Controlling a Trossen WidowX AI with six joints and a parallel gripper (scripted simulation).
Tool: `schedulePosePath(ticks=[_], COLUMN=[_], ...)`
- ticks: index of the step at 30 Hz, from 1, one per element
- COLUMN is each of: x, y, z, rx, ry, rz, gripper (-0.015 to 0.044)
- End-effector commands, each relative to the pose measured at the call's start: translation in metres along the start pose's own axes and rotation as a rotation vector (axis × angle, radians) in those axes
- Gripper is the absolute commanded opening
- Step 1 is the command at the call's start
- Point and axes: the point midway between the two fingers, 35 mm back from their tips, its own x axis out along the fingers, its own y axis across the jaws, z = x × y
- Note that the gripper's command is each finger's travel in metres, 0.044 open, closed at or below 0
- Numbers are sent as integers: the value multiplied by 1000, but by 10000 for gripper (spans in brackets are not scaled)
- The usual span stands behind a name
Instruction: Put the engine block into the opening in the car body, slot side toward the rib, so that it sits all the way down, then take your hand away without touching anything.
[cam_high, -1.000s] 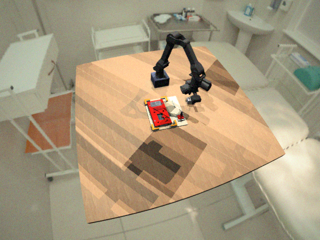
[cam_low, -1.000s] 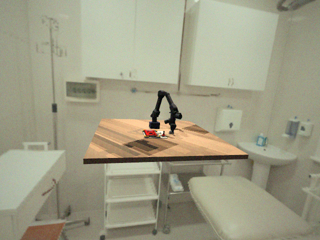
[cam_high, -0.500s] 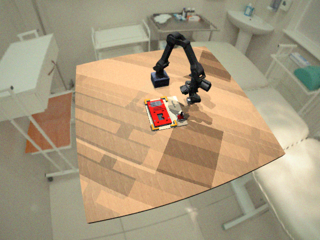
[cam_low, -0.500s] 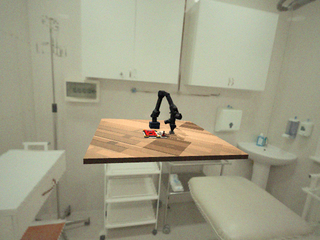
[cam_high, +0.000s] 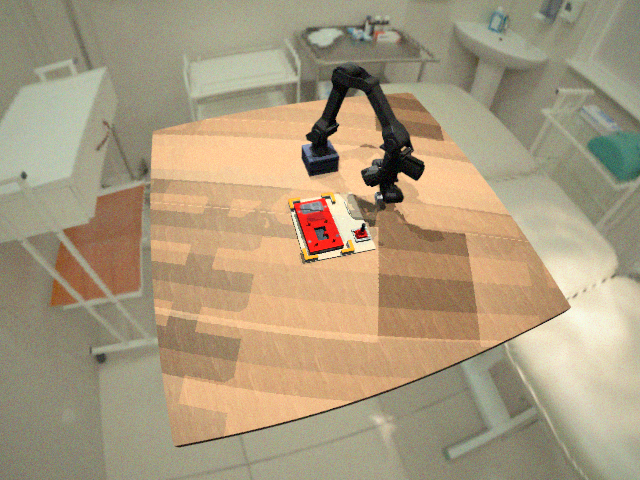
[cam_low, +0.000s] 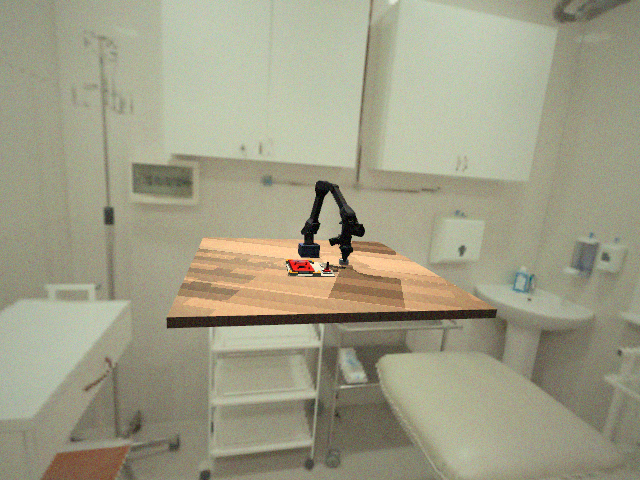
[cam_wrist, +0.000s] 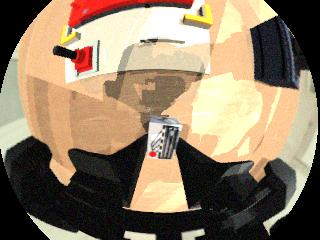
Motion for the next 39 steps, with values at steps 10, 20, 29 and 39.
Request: schedulePosePath(ticks=[10,20,29,39], x=[-42,-73,-102,-108], y=[4,3,-1,2], z=[-3,-2,1,5], rx=[-5,-5,-5,25], ry=[6,6,6,9], rz=[2,2,2,2], gripper=[0,0,0,0])
